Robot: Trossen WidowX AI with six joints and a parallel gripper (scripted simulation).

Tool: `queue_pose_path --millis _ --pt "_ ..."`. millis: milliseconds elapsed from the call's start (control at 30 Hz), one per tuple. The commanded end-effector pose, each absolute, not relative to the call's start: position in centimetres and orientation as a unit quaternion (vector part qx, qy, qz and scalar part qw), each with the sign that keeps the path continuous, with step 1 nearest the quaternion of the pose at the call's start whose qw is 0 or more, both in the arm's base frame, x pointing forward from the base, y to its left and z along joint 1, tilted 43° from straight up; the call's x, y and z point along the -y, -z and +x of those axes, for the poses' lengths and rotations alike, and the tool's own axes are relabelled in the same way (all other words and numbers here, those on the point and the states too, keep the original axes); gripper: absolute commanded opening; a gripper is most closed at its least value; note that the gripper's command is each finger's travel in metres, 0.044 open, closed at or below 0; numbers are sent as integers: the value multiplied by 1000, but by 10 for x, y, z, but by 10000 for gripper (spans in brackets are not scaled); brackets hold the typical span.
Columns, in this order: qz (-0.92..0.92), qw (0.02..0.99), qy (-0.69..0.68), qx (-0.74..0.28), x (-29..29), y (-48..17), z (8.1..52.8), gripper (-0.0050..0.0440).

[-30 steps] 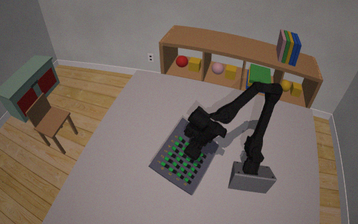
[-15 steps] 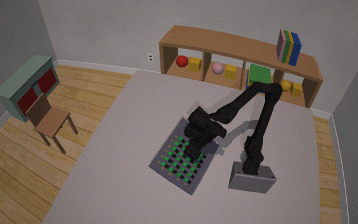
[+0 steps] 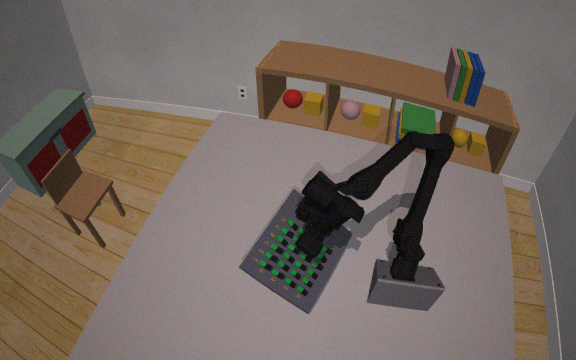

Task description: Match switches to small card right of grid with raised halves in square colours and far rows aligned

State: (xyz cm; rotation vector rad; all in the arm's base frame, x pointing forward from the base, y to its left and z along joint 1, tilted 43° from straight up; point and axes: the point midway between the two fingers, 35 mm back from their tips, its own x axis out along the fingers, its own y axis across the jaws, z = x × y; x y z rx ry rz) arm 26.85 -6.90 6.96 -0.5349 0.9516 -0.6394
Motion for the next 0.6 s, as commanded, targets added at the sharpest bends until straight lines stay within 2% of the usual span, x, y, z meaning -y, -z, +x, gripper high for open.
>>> queue_pose_path --millis 0,567 --pt "-250 806 298 -447 70 -68 268 0" --pt "-246 800 301 -457 24 -106 244 0"
